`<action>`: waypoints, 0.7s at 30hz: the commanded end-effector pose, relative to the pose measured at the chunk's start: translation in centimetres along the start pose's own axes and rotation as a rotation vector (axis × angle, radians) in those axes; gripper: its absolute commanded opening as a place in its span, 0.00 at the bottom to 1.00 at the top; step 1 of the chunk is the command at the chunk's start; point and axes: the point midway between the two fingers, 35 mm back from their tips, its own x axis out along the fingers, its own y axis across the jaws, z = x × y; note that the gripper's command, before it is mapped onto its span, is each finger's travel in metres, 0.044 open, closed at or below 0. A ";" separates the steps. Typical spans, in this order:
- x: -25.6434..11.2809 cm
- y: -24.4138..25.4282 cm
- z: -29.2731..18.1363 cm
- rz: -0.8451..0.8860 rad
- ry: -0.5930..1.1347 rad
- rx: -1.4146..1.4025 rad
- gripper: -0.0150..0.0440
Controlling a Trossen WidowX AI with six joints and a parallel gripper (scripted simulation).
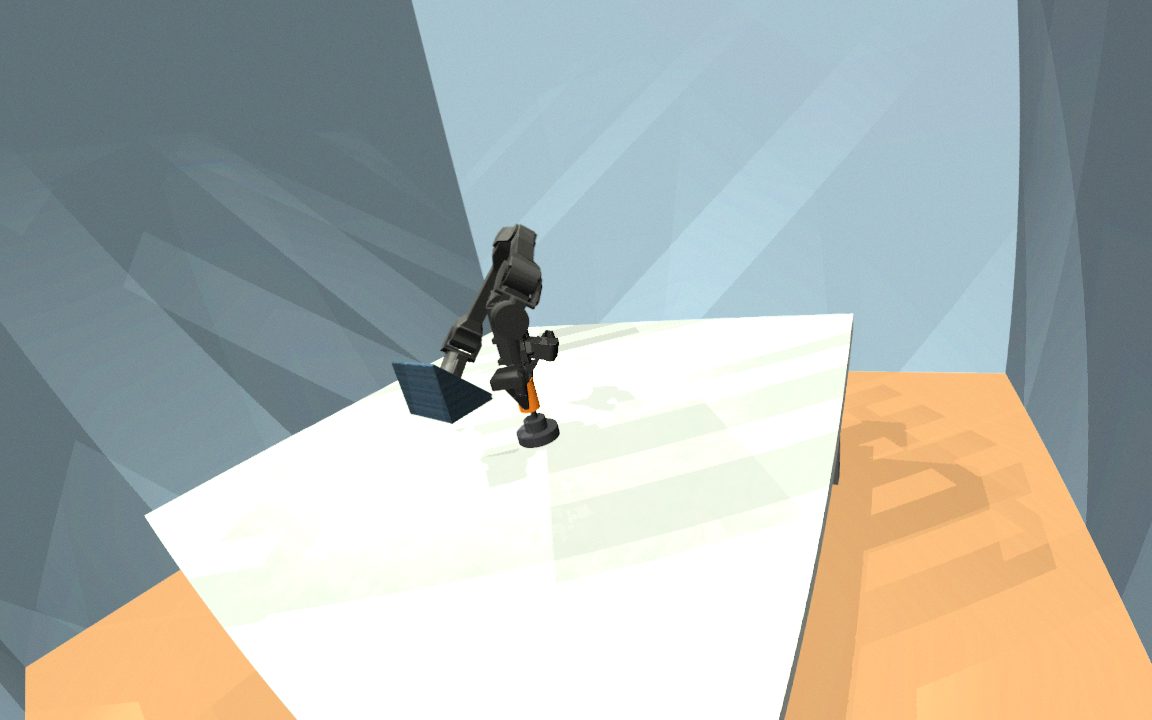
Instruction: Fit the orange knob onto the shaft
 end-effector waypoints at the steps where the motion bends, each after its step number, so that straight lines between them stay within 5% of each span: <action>1: 0.0 -0.1 0.0 -0.002 0.001 -0.093 0.25; 21: 0.0 -0.4 0.4 -0.002 0.001 -0.093 0.25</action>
